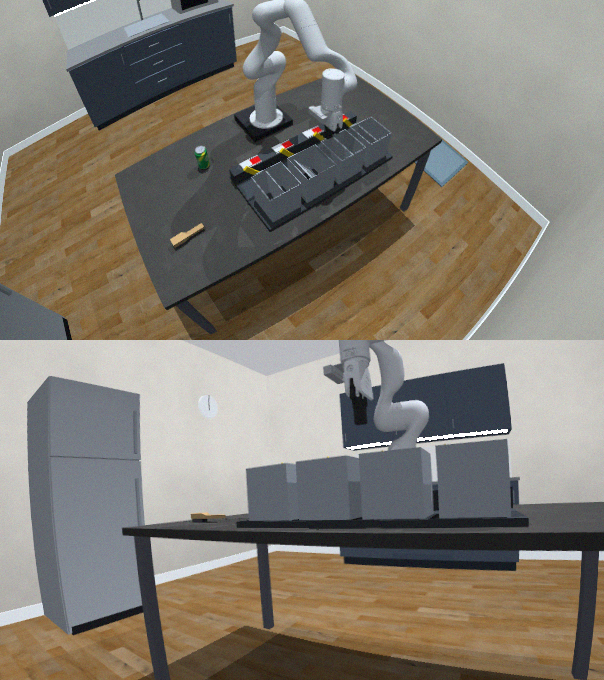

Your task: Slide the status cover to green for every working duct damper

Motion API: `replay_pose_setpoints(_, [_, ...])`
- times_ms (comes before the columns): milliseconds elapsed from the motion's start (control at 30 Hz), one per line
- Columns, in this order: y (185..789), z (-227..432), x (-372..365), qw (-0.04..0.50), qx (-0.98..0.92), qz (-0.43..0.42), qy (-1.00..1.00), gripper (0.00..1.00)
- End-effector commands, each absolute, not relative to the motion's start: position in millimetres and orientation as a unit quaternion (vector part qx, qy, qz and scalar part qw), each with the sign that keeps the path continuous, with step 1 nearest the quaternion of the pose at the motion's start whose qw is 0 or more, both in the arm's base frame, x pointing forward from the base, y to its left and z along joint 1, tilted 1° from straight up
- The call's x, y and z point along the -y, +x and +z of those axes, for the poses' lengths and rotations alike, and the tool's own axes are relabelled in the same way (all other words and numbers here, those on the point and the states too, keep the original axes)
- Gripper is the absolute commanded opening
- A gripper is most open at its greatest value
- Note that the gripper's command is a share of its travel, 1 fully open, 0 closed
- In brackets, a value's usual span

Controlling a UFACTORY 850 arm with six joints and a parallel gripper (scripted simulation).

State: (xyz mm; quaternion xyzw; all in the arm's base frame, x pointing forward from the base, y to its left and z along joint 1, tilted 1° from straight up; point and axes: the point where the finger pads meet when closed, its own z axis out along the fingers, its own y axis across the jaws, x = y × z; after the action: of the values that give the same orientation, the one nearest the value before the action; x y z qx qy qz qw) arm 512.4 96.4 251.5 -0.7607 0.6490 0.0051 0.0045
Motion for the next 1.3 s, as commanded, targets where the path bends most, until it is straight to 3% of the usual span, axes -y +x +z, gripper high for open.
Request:
replay_pose_setpoints(0, [513.7, 250.9, -96.7, 0.005, -0.649, 0.004, -0.761, 0.00])
replay_pose_setpoints(367, [509.9, 250.0, -96.1, 0.005, -0.649, 0.004, -0.761, 0.00])
replay_pose_setpoints(1167, [293.8, 250.1, -61.7, 0.005, -0.649, 0.005, -0.761, 0.00])
replay_pose_setpoints(1267, [287.3, 249.7, -60.6, 0.005, -0.649, 0.005, -0.761, 0.00])
